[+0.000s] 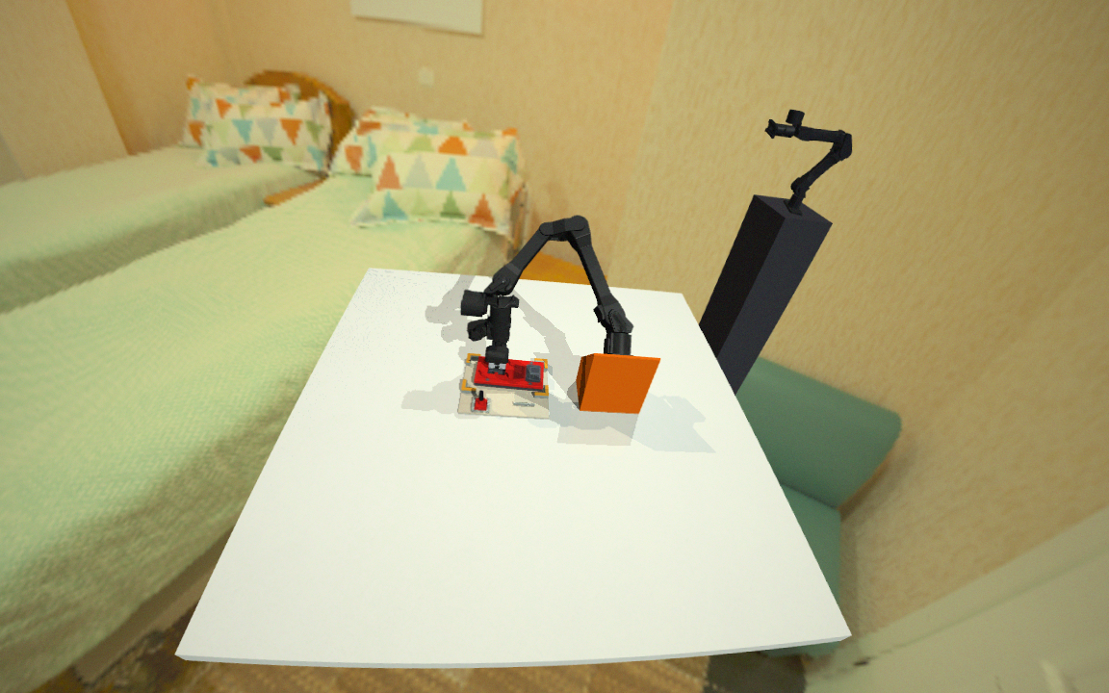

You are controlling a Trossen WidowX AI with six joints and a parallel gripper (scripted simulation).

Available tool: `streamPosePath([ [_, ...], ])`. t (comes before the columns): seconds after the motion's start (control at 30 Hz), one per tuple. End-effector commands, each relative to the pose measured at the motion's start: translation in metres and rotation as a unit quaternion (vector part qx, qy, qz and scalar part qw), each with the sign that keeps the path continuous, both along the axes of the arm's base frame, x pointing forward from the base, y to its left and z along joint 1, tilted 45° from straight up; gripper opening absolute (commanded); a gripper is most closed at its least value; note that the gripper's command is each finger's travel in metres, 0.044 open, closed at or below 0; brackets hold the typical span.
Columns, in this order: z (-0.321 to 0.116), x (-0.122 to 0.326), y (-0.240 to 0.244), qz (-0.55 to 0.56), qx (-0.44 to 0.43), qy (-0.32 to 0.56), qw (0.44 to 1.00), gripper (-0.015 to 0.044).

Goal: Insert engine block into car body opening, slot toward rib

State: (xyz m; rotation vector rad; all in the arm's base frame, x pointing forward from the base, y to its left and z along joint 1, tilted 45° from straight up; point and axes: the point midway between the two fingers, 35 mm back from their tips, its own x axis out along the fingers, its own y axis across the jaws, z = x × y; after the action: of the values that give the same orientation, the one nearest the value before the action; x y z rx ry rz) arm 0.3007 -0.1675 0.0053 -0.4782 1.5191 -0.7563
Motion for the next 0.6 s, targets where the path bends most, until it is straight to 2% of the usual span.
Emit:
streamPosePath([
  [0.0,0.0005,0.0014,-0.0006,-0.034,-0.007,-0.036,0.999,0.0158],
  [0.17,0.0001,0.0015,-0.0011,-0.057,-0.010,-0.058,0.997,0.0158],
  [0.57,-0.0007,0.0012,-0.0017,0.024,0.001,0.022,0.999,0.0158],
])
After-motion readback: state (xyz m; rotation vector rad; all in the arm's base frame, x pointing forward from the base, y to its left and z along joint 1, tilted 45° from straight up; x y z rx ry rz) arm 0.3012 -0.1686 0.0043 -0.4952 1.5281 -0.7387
